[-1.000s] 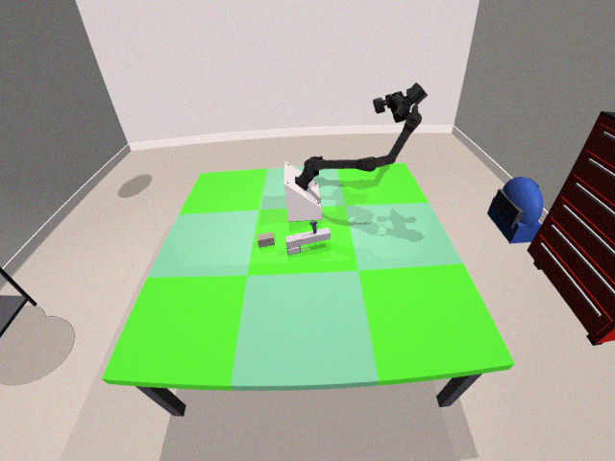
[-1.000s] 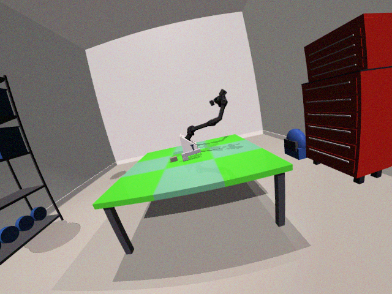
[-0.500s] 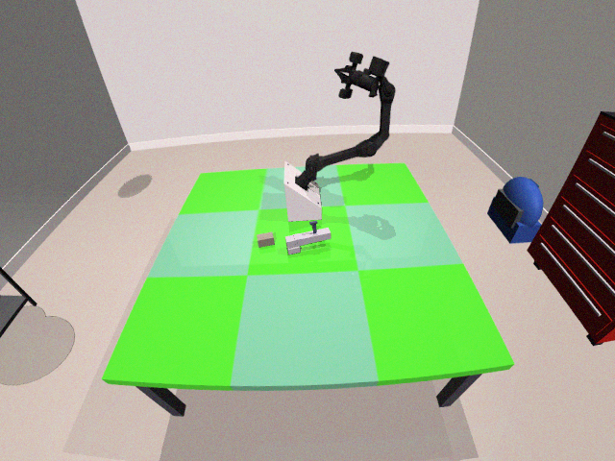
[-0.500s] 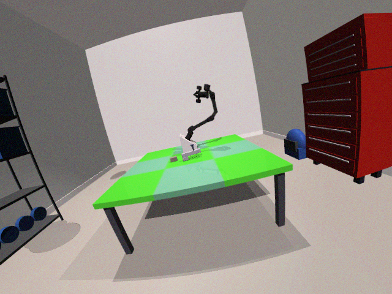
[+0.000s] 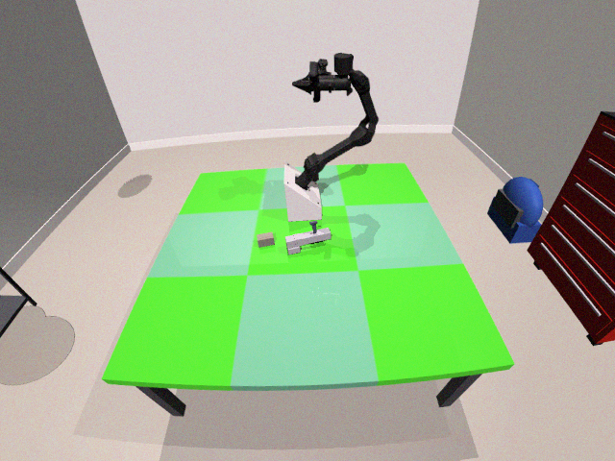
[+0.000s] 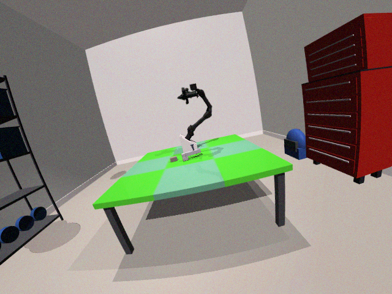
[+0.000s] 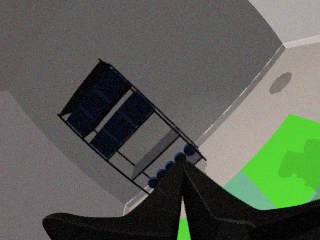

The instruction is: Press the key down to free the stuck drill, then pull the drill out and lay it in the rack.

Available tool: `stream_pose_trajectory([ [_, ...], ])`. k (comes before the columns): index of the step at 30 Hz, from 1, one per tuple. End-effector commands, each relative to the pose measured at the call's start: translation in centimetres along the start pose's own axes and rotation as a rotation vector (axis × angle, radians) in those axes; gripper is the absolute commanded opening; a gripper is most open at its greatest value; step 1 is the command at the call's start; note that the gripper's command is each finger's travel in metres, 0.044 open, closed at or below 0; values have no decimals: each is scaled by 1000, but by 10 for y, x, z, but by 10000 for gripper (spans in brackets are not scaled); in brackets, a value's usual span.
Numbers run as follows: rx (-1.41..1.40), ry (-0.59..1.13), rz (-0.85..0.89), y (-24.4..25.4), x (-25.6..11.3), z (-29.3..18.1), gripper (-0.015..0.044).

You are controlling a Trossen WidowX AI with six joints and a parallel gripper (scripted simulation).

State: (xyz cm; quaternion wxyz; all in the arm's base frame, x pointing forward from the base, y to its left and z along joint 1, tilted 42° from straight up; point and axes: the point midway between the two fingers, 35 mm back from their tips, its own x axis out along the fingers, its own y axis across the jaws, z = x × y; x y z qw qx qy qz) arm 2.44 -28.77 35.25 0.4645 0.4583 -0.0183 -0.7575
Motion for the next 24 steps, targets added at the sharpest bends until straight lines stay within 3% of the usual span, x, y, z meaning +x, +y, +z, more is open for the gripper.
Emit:
stream_pose_trajectory([
  [1, -258, 179, 41, 20, 24, -56, 0],
  [12, -792, 495, 137, 34, 45, -171, 0],
  [24, -1595, 1139, 564, -22, 15, -370, 0],
])
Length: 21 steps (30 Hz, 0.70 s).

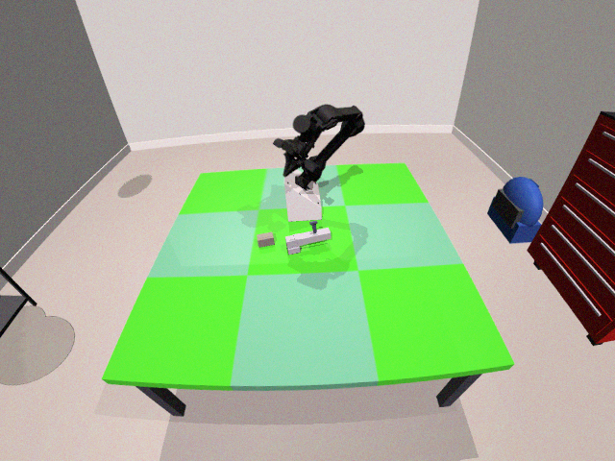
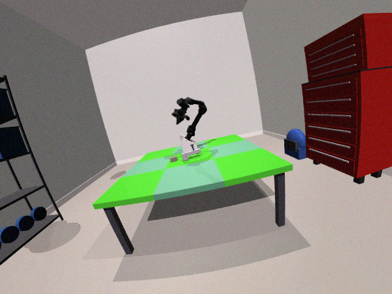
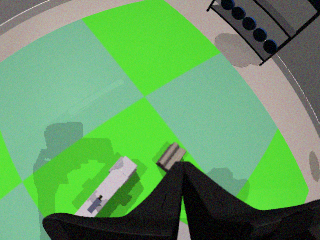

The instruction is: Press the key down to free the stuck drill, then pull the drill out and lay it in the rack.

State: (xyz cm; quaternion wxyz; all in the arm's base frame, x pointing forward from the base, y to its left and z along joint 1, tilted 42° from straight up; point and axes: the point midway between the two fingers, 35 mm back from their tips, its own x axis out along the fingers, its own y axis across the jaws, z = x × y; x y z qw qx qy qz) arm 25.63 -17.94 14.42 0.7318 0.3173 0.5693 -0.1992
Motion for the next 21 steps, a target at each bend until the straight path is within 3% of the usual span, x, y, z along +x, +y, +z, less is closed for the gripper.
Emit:
stream_pose_trajectory([
  [1, -269, 154, 158, 44, 42, -31, 0],
  [10, -777, 420, 566, 120, 104, -128, 0],
  [21, -781, 422, 568, 122, 106, -129, 0],
])
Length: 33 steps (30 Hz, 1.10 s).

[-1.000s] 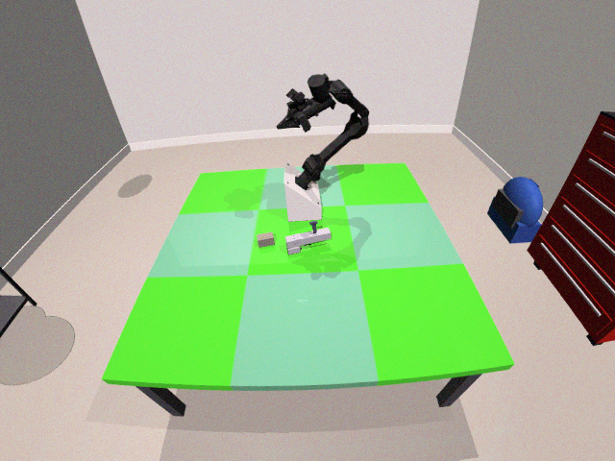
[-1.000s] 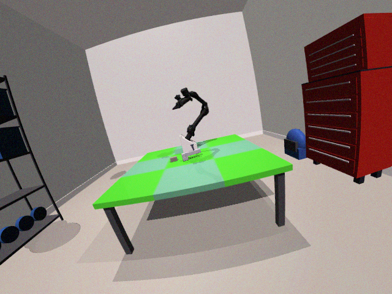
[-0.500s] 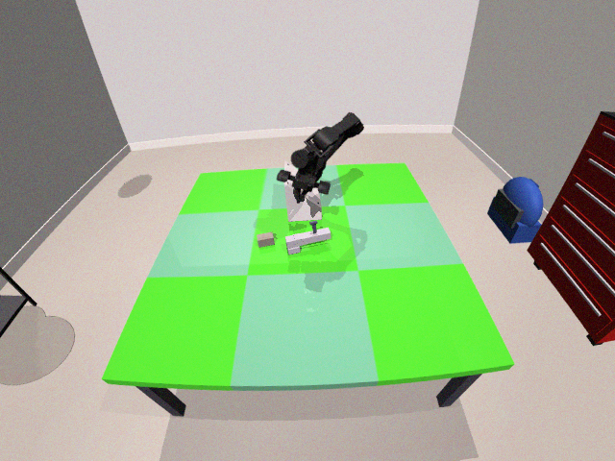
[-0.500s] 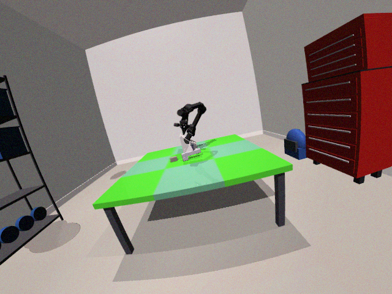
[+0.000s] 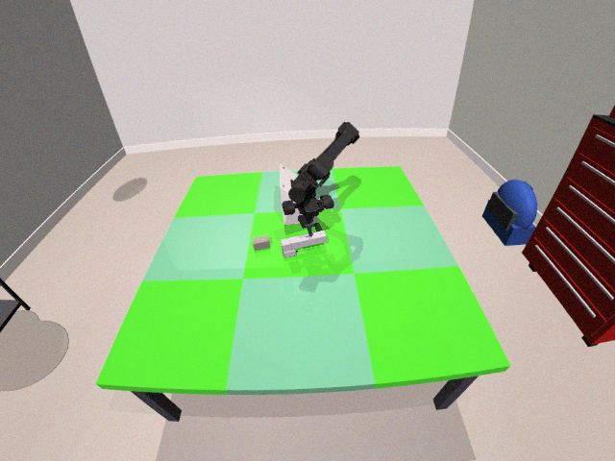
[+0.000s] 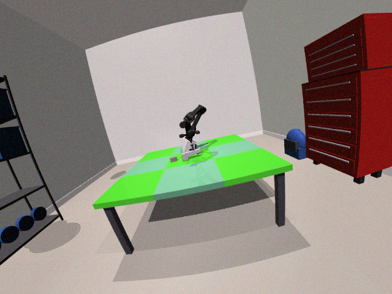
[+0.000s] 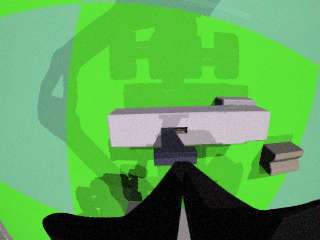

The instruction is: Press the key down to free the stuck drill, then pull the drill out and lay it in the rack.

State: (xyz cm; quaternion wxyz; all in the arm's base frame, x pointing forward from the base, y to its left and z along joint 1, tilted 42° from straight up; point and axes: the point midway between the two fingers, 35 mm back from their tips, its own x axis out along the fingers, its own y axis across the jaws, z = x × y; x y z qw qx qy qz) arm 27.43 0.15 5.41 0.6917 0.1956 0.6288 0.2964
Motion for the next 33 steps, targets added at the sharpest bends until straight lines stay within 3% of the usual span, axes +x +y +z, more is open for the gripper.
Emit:
stream_pose_trajectory([
  [1, -8, 3, 12, 1, 5, -1, 0],
  [33, -12, 3, 16, 5, 16, -10, 0],
])
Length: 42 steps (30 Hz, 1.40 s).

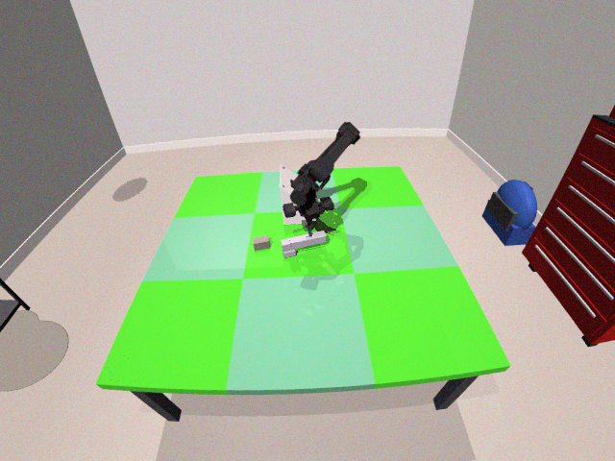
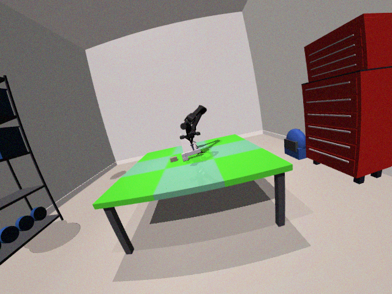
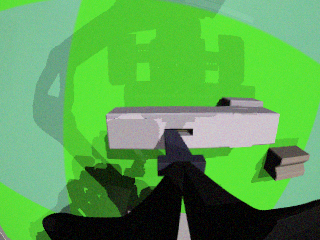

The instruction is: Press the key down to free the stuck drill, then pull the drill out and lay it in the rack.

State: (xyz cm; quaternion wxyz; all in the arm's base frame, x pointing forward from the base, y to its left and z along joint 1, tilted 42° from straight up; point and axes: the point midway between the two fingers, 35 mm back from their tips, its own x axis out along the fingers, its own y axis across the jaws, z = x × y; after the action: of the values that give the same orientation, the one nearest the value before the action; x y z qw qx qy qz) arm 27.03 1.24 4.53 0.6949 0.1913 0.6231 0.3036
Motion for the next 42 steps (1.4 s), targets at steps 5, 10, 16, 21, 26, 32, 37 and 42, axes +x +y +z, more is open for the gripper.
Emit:
stream_pose_trajectory([
  [5, 7, 10, 11, 1, 2, -8, 0],
  [10, 7, 10, 11, 1, 3, -7, 0],
  [16, 7, 10, 12, 1, 6, -3, 0],
  [21, 7, 9, 12, 1, 8, -1, 0],
  [26, 7, 9, 12, 1, 10, 0, 0],
  [32, 7, 9, 12, 1, 12, 0, 0],
  [37, 7, 9, 12, 2, 14, -1, 0],
  [42, 7, 9, 12, 2, 15, -3, 0],
])
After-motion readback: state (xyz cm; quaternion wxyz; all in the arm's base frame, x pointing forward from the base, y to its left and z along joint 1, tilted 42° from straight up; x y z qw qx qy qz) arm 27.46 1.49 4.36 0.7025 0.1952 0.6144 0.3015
